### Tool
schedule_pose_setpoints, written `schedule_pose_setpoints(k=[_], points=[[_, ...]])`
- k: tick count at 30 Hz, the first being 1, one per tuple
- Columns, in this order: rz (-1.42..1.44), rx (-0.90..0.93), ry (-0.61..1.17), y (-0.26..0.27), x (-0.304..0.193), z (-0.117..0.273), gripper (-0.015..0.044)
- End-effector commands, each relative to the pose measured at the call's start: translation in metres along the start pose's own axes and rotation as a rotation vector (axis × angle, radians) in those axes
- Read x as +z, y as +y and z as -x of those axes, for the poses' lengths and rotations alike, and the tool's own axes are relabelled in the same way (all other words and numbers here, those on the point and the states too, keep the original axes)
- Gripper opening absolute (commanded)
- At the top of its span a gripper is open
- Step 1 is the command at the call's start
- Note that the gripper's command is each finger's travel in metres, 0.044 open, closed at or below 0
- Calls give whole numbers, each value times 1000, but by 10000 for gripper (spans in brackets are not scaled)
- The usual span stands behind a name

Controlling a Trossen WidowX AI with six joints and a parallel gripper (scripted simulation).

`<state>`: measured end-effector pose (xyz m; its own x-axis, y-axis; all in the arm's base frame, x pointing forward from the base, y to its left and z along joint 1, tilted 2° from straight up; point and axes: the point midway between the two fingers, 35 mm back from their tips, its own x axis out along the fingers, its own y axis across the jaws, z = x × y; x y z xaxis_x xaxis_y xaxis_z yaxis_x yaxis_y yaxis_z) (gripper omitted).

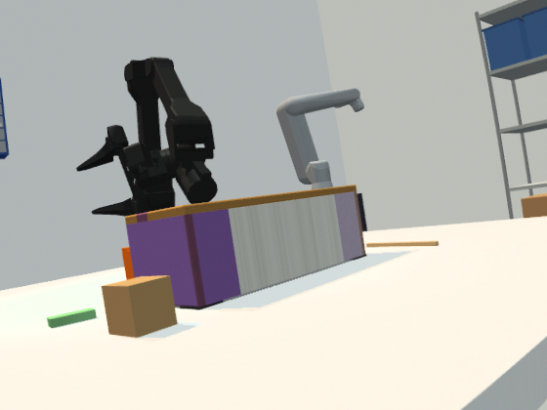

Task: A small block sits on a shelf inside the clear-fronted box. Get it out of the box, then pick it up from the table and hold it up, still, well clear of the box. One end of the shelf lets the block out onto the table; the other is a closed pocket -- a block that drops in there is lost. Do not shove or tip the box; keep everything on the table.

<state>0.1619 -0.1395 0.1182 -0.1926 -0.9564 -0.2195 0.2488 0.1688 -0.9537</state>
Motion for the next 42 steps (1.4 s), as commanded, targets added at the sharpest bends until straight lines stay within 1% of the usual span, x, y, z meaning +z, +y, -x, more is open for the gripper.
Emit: schedule_pose_setpoints(k=[1,4,9,13,16,17,19,22,24,33,42], points=[[-4,5,7,0,0,0,400],[-60,91,113,8,-2,2,400],[-234,432,404,36,8,26,400],[-368,774,567,50,39,60,400],[-456,1058,632,48,74,91,400],[-481,1121,684,49,80,102,400],[-521,1188,850,54,82,124,400],[-565,1253,1103,56,88,156,400],[-573,1262,1166,56,90,163,400],[-573,1262,1166,57,90,163,400],[-573,1263,1166,70,89,161,400]])
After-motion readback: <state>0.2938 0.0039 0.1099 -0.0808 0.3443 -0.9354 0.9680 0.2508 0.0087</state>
